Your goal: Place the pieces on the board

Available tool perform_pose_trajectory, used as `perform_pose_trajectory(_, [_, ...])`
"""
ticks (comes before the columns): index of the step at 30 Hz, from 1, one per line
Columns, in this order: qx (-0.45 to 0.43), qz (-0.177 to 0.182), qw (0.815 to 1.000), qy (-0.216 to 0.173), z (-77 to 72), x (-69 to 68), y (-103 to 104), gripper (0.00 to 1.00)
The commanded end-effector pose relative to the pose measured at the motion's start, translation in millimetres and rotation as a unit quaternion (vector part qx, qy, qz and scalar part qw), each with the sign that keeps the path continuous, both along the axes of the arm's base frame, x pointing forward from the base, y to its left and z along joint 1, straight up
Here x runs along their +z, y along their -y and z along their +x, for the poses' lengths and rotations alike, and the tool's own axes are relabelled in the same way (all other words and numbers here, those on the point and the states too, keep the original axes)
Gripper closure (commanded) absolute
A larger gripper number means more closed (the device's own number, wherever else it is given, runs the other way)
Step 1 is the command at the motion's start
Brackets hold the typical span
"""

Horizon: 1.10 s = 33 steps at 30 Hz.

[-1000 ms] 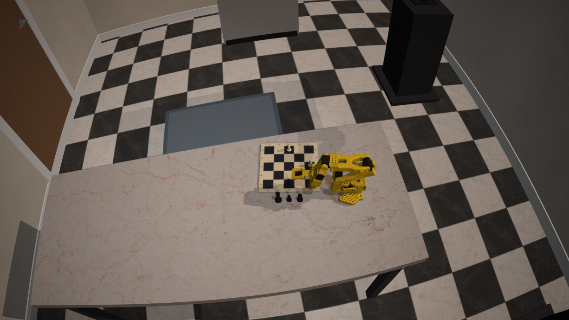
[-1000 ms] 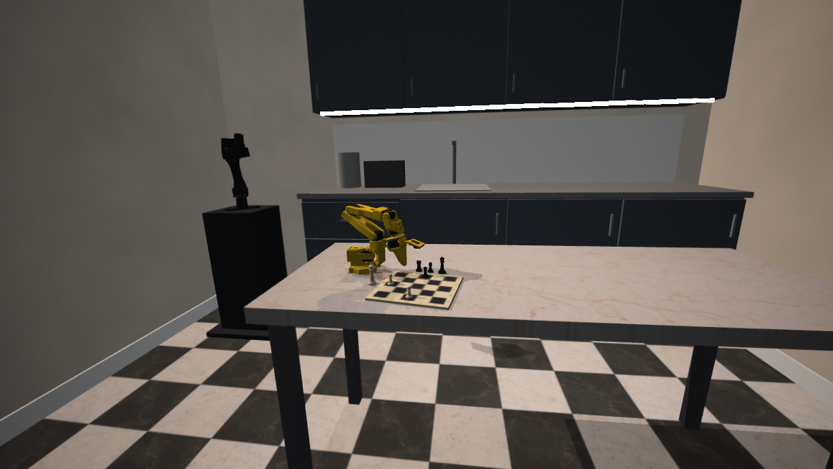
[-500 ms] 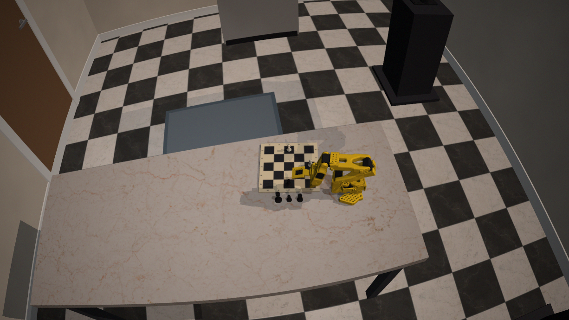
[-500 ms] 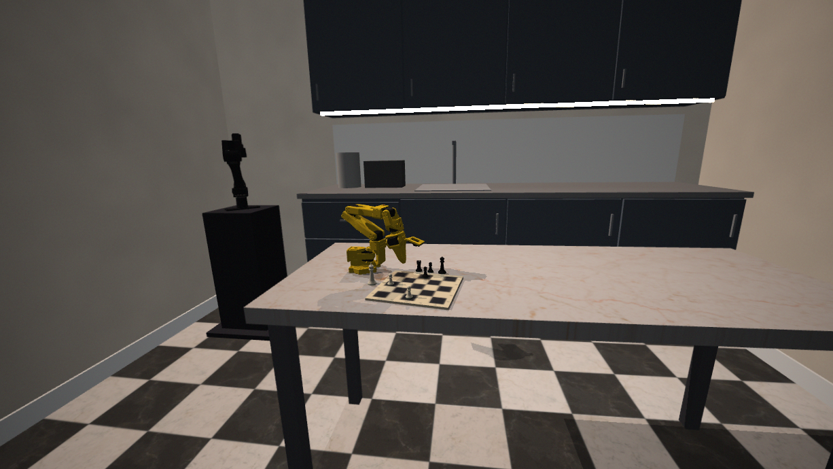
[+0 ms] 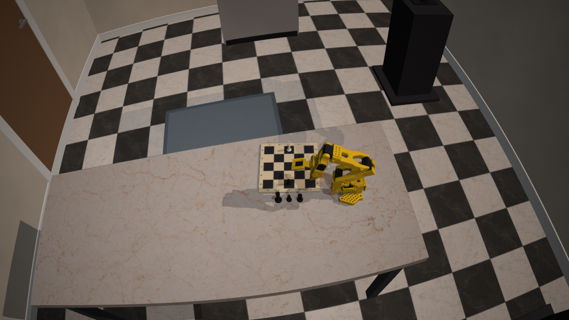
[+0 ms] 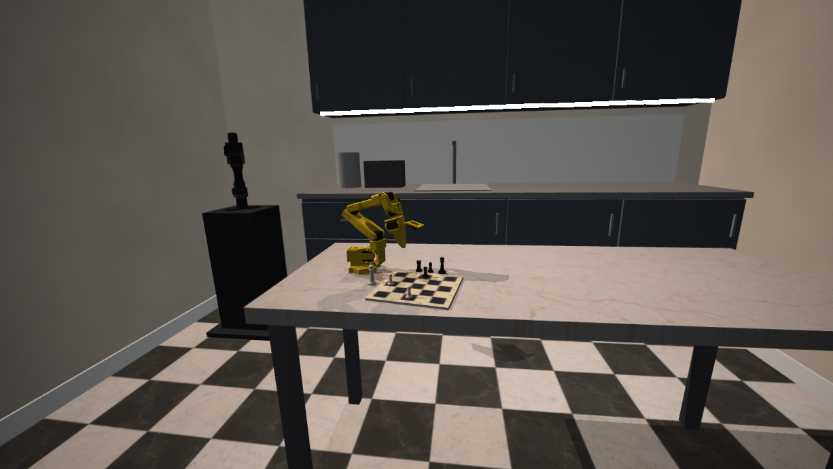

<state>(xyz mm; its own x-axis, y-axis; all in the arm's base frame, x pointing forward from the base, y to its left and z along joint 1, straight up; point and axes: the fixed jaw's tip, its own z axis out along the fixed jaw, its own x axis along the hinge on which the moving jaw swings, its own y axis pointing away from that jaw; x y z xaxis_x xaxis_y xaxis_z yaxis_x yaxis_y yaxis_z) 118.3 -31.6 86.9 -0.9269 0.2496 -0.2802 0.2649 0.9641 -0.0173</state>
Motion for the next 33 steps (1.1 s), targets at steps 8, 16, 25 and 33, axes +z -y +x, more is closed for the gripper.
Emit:
perform_pose_trajectory(8, [0.006, 0.001, 1.0, -0.003, 0.1, 9.8, -1.2, 1.0])
perform_pose_trajectory(16, [0.046, -0.01, 0.998, 0.05, 35.2, 7.0, -6.5, 0.96])
perform_pose_trajectory(25, [0.102, -0.013, 0.987, 0.126, 80.8, 2.4, -26.2, 0.91])
perform_pose_trajectory(33, [0.105, -0.013, 0.986, 0.13, 82.8, 2.2, -27.5, 0.91])
